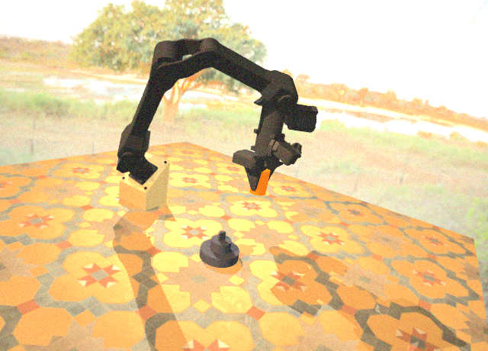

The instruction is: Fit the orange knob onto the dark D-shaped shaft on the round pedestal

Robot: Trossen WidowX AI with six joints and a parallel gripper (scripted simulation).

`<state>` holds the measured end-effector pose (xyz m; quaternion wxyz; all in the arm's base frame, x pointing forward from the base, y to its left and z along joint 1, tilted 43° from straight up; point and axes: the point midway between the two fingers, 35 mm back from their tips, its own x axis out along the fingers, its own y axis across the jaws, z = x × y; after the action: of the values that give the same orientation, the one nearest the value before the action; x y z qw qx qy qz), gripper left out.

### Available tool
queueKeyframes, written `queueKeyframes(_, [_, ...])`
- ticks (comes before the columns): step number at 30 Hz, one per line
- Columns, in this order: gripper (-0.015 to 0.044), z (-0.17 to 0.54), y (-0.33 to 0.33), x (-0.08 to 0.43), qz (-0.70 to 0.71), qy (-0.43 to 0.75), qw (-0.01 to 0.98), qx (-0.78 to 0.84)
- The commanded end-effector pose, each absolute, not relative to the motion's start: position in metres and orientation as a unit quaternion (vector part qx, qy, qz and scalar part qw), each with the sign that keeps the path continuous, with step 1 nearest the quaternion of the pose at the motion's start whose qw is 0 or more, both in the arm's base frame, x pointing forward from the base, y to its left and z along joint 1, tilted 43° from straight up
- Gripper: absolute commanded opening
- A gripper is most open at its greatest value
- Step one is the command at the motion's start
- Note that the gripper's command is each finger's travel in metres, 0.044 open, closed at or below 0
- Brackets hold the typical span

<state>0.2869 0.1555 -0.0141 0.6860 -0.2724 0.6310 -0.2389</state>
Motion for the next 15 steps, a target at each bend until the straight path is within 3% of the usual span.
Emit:
queueKeyframes(1, [0.0000, 0.008, 0.176, 0.282, -0.237, 0.628, 0.692, -0.266])
queueKeyframes(15, [0.0000, 0.021, 0.158, 0.292, -0.233, 0.630, 0.692, -0.264])
